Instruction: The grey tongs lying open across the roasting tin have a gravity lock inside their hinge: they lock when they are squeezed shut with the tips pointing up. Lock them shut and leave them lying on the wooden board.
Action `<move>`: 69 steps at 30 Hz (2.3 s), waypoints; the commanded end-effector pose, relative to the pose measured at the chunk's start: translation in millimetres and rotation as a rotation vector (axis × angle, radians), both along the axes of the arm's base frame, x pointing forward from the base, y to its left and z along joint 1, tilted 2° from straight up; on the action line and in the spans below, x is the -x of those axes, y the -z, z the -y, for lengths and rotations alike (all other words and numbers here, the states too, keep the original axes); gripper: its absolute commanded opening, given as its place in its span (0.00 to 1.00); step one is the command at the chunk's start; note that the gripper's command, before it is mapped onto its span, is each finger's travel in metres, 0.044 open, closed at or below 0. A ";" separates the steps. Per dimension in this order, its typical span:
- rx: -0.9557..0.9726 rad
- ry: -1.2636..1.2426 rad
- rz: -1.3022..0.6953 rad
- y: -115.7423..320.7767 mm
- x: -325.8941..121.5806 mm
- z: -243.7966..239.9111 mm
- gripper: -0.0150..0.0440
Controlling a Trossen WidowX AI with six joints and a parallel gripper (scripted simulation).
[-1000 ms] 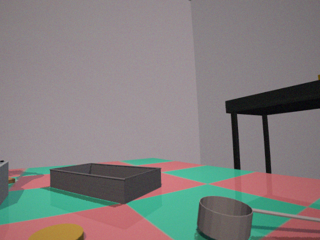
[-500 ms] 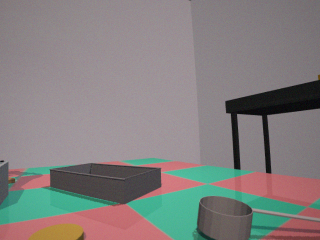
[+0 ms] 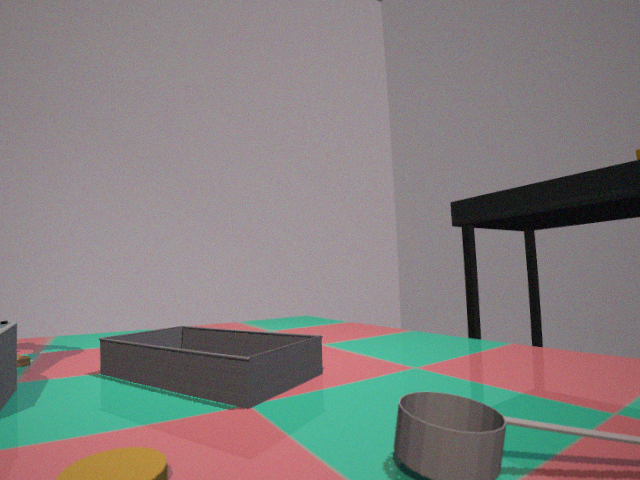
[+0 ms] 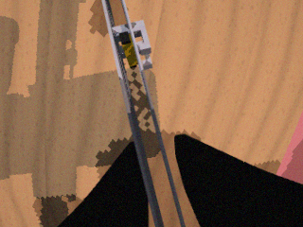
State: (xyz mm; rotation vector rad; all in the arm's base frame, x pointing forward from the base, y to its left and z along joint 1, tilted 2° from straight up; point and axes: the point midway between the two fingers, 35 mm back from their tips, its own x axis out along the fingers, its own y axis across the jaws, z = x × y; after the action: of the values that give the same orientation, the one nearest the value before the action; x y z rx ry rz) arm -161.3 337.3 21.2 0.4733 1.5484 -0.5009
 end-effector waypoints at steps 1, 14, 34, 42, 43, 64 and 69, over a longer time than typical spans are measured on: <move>0.000 0.005 0.005 7.9 -0.7 0.6 0.00; 0.000 0.005 0.005 26.1 -1.0 2.5 0.00; 0.002 0.000 0.001 24.5 -0.4 2.6 0.71; 0.002 0.000 0.001 24.5 -0.4 2.6 1.00; 0.002 0.000 0.001 24.5 -0.4 2.6 1.00; 0.004 0.005 0.016 -53.5 -143.8 57.1 1.00; 0.000 0.008 0.015 -72.5 -142.9 55.9 1.00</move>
State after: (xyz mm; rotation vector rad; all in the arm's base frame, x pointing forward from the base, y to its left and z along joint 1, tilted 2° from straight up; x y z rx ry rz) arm -19.6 280.4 79.3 0.4755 1.5298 -0.5134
